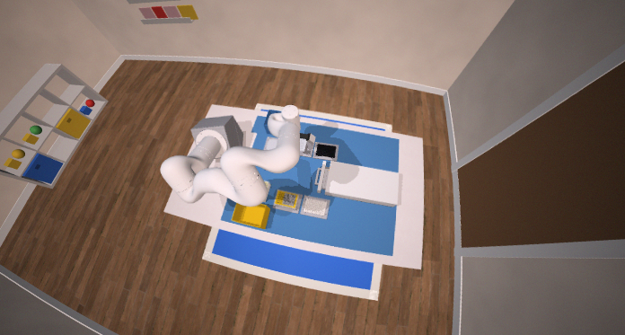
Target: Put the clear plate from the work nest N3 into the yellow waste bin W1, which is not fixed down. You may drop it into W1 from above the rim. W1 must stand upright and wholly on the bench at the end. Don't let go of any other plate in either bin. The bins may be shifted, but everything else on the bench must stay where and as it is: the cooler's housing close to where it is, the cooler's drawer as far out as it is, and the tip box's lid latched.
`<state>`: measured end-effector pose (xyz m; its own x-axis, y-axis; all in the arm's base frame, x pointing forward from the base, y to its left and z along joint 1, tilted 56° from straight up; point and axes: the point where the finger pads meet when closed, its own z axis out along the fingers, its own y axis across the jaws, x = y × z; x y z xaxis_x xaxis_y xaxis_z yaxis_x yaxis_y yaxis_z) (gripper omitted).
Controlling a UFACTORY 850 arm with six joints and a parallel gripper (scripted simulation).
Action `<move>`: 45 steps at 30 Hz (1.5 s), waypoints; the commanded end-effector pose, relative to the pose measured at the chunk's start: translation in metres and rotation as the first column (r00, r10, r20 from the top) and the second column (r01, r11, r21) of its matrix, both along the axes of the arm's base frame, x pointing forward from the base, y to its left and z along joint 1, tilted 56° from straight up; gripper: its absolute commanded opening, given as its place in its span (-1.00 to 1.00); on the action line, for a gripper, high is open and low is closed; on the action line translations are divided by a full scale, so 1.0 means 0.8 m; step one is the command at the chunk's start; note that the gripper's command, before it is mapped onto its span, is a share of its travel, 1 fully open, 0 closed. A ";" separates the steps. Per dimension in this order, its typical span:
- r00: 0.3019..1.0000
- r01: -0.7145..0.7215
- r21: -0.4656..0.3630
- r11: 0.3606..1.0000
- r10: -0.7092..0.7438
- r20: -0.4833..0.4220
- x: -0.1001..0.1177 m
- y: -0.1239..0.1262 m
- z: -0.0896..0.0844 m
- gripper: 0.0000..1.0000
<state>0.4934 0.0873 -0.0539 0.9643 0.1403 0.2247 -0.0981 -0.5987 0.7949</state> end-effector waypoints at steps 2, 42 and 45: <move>1.000 -0.001 0.001 1.000 0.001 0.001 -0.005 -0.008 0.010 -1.00; 1.000 -0.001 0.001 1.000 0.001 0.001 -0.056 -0.081 0.090 -1.00; 1.000 -0.001 0.001 1.000 0.001 0.001 -0.060 -0.087 0.097 -1.00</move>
<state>0.4478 0.0210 0.0190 0.9643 0.1403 0.2248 -0.0983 -0.5987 0.7950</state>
